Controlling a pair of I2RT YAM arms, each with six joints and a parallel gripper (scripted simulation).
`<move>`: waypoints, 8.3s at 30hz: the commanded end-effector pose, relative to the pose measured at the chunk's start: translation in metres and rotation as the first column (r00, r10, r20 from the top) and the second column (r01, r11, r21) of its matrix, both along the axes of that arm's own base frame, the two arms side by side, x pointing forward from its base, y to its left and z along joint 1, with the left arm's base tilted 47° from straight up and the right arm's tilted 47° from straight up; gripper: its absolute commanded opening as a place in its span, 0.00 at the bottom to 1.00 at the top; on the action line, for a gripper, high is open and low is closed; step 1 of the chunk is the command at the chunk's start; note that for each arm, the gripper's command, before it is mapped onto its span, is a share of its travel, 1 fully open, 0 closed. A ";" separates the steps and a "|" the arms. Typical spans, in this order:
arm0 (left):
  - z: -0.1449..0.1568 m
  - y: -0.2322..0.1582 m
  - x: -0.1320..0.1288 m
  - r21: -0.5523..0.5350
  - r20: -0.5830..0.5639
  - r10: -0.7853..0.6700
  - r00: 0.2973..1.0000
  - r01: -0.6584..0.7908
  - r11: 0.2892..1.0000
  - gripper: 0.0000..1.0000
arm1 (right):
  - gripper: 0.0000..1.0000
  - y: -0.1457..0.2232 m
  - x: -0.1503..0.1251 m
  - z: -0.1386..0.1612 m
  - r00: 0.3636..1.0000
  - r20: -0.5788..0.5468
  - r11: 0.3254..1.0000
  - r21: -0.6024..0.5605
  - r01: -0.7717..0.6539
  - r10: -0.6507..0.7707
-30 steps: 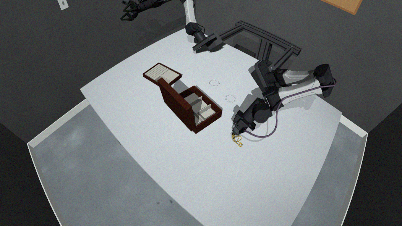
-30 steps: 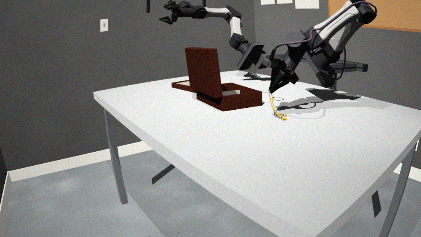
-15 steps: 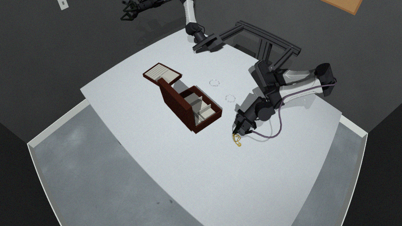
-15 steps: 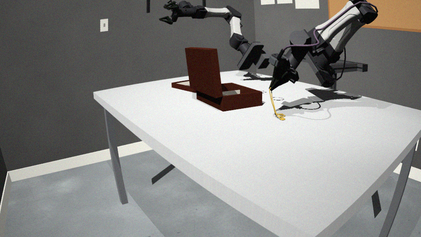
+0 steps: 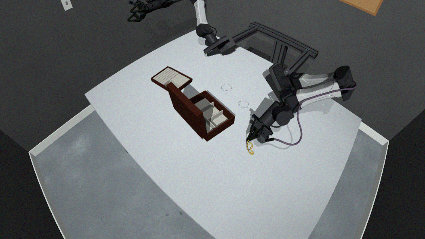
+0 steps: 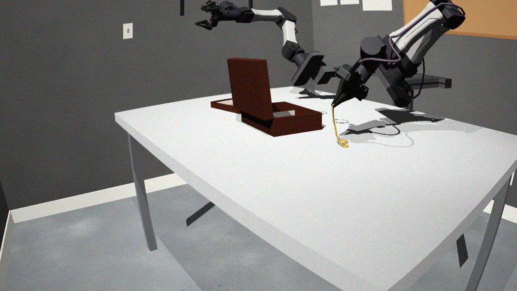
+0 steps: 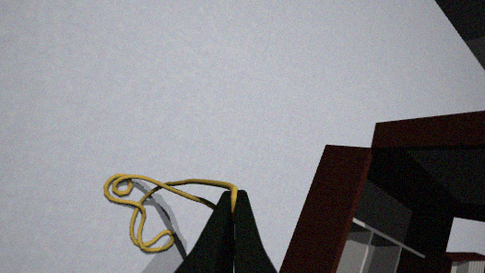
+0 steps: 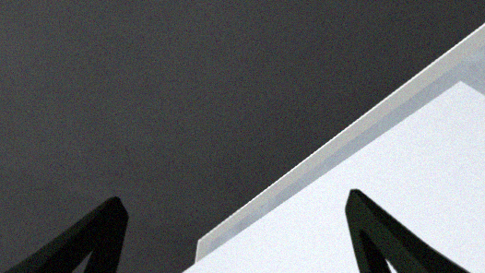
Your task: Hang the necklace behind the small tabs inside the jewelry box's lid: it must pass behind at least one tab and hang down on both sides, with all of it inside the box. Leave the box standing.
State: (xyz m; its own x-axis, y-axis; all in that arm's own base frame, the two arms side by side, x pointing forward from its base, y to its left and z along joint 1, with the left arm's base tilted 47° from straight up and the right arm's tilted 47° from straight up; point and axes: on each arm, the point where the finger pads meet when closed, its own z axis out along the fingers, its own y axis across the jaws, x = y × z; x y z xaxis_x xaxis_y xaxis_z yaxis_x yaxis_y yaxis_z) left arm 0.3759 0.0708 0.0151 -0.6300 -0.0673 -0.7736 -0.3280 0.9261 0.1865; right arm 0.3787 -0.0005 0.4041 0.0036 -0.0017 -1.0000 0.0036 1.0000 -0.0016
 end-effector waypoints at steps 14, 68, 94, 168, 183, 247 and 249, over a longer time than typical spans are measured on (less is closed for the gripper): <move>0.022 -0.007 0.003 -0.177 0.190 0.077 0.979 -0.043 0.983 0.03 | 1.00 0.001 -0.002 0.012 1.000 0.030 1.000 -0.001 -0.005 0.005; 0.067 -0.027 -0.018 -0.652 0.455 0.350 0.819 0.038 0.757 0.03 | 1.00 0.001 -0.002 0.012 1.000 0.030 1.000 -0.001 -0.005 0.005; 0.059 -0.029 -0.018 -0.633 0.417 0.328 0.848 0.012 0.774 0.03 | 1.00 0.001 -0.002 0.012 1.000 0.030 1.000 -0.001 -0.005 0.005; 0.135 -0.112 -0.022 -0.622 0.399 0.359 0.844 -0.039 0.782 0.03 | 1.00 0.001 -0.002 0.012 1.000 0.030 1.000 -0.001 -0.005 0.005; 0.152 -0.133 -0.018 -0.639 0.411 0.322 0.853 0.018 0.769 0.03 | 1.00 0.001 -0.002 0.012 1.000 0.030 1.000 -0.001 -0.005 0.005; 0.075 -0.213 0.004 -0.604 0.371 0.310 0.875 -0.026 0.796 0.03 | 1.00 0.001 -0.002 0.012 1.000 0.030 1.000 -0.001 -0.005 0.005; 0.071 -0.217 0.005 -0.602 0.370 0.309 0.876 -0.027 0.798 0.03 | 1.00 0.001 -0.002 0.012 1.000 0.030 1.000 -0.001 -0.005 0.005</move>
